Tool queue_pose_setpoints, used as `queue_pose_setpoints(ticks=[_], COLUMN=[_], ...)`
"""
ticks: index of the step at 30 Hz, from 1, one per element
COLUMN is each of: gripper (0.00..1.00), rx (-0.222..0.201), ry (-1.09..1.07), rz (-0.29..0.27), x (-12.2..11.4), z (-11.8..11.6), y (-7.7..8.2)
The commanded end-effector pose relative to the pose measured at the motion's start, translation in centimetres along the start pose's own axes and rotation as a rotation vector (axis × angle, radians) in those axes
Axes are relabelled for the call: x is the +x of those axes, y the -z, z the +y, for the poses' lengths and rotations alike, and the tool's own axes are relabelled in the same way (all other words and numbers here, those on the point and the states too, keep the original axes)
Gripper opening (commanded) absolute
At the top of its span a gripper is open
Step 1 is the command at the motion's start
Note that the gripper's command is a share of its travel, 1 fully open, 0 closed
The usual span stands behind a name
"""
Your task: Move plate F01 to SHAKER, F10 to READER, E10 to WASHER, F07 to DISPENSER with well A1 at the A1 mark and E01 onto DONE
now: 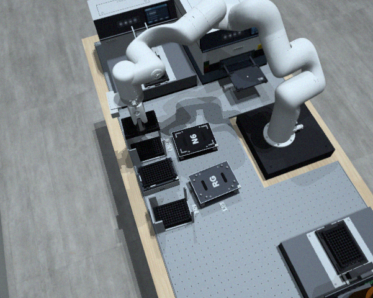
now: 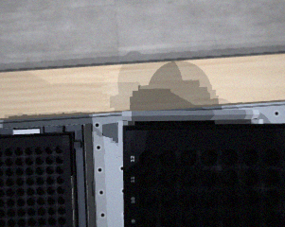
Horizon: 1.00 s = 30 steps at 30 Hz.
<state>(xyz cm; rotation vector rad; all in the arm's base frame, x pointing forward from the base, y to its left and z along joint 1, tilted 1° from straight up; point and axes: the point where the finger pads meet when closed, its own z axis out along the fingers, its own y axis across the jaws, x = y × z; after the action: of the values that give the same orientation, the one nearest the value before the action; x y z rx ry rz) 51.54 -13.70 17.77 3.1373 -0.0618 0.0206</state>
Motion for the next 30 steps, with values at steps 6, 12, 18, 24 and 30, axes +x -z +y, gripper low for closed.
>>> queue_pose_setpoints(ticks=[6,12,18,24,30], gripper=[0.0,0.0,0.0,0.0,0.0], rx=[-0.001,-0.001,-0.001,-0.001,-0.001], ry=[0.0,0.0,0.0,0.0,0.0], rz=[0.004,0.004,0.004,0.004,0.004], x=[0.1,0.1,0.1,0.1,0.1], z=[0.0,0.0,0.0,0.0,0.0], y=[-1.0,-1.5,-2.3,-3.1,-3.7])
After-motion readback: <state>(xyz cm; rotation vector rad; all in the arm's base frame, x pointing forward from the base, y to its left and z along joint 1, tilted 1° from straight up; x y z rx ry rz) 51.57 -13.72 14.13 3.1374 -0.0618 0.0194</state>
